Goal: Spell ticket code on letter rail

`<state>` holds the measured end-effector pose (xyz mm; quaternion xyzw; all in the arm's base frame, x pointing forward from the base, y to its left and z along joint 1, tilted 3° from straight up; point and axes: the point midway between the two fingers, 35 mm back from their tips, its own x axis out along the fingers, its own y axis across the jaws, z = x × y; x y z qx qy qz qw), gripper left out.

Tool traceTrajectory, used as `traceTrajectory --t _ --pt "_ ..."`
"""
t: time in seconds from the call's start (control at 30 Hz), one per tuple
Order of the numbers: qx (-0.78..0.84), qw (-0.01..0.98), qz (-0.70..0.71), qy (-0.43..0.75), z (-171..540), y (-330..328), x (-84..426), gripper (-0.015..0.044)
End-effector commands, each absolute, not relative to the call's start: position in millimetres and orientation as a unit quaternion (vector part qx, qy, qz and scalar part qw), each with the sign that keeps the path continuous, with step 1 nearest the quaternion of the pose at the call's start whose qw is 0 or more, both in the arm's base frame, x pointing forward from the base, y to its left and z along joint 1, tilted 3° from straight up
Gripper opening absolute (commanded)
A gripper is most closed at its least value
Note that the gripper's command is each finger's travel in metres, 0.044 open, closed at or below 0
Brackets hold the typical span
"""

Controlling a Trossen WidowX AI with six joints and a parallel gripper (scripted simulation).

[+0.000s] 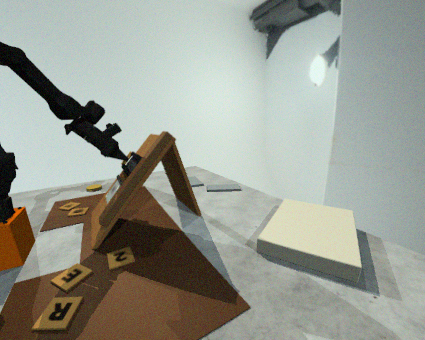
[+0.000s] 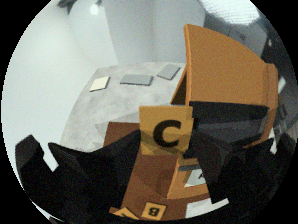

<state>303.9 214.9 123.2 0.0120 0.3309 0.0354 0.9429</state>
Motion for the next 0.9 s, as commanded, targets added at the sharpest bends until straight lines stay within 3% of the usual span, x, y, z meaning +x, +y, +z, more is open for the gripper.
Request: traceTrajectory --t 0.0,0.87 --pt "0.012 0.943 0.039 0.330 124.1 213.2 304.0 0.0000" --pt "0.011 0.943 0.039 0.330 123.4 200.2 305.0 0.0000"
